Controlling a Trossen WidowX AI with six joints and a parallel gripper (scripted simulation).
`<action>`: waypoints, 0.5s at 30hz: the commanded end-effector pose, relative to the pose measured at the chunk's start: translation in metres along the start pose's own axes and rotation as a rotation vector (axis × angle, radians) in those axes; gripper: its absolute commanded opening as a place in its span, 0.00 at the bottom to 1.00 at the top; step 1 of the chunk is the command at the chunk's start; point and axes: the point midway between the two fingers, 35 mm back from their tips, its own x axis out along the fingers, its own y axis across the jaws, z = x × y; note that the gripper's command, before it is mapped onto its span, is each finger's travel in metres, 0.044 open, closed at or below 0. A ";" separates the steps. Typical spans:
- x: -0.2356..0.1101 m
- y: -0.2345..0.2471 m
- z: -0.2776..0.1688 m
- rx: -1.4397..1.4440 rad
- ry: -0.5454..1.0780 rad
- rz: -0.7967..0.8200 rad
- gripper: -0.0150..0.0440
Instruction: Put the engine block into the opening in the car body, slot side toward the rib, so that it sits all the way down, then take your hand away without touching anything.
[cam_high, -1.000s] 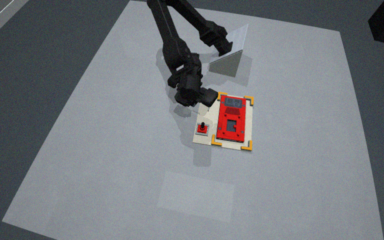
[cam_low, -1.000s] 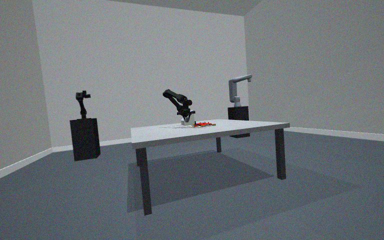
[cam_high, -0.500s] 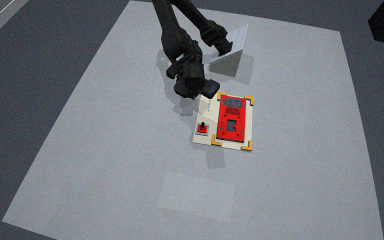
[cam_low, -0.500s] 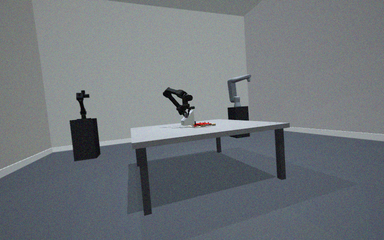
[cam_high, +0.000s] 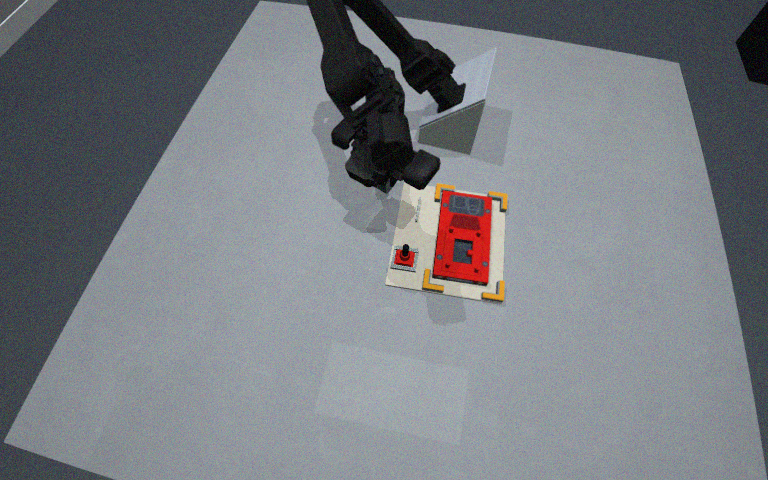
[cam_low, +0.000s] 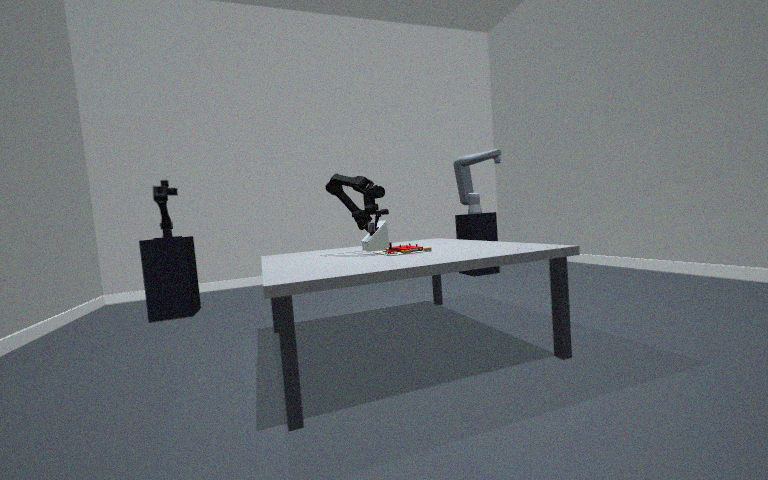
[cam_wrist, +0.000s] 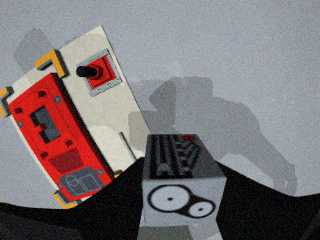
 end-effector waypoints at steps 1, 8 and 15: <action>0.010 -0.001 -0.001 -0.004 0.002 -0.006 0.25; 0.007 -0.001 -0.004 -0.005 -0.040 -0.005 0.25; 0.008 0.000 -0.008 -0.011 -0.203 -0.001 0.25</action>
